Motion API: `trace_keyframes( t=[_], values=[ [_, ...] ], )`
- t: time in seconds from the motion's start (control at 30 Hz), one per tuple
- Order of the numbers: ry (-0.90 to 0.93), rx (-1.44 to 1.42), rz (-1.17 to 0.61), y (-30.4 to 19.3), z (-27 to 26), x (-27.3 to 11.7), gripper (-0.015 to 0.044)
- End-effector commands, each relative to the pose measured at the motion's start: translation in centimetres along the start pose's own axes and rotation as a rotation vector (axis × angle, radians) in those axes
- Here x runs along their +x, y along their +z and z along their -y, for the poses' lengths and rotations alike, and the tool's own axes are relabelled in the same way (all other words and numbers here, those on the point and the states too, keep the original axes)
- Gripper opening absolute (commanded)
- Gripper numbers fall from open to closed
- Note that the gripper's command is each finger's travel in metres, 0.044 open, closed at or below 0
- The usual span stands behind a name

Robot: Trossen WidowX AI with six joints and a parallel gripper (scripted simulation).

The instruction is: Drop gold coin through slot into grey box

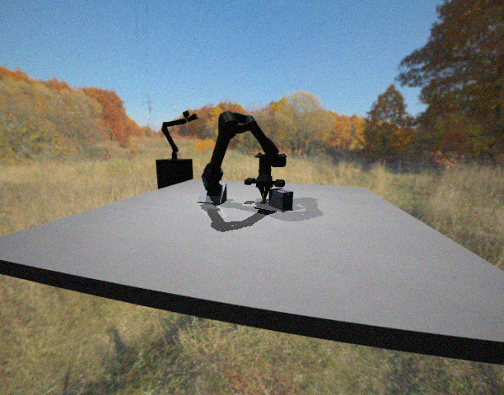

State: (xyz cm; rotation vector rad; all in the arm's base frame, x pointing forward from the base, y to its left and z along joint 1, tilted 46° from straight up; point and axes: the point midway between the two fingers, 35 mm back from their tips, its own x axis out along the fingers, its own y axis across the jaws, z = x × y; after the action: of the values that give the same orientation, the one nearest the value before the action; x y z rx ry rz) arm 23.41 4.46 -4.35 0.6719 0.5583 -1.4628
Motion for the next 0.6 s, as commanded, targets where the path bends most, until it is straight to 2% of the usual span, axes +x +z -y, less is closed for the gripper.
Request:
trace_keyframes(
  t=[0.0,0.57],
  values=[
    [0.003,-0.003,0.001,0.0,-0.1,-0.3,0.0],
    [0.003,-0.004,-0.004,-0.3,-0.4,-4.5,0.0]
  ],
)
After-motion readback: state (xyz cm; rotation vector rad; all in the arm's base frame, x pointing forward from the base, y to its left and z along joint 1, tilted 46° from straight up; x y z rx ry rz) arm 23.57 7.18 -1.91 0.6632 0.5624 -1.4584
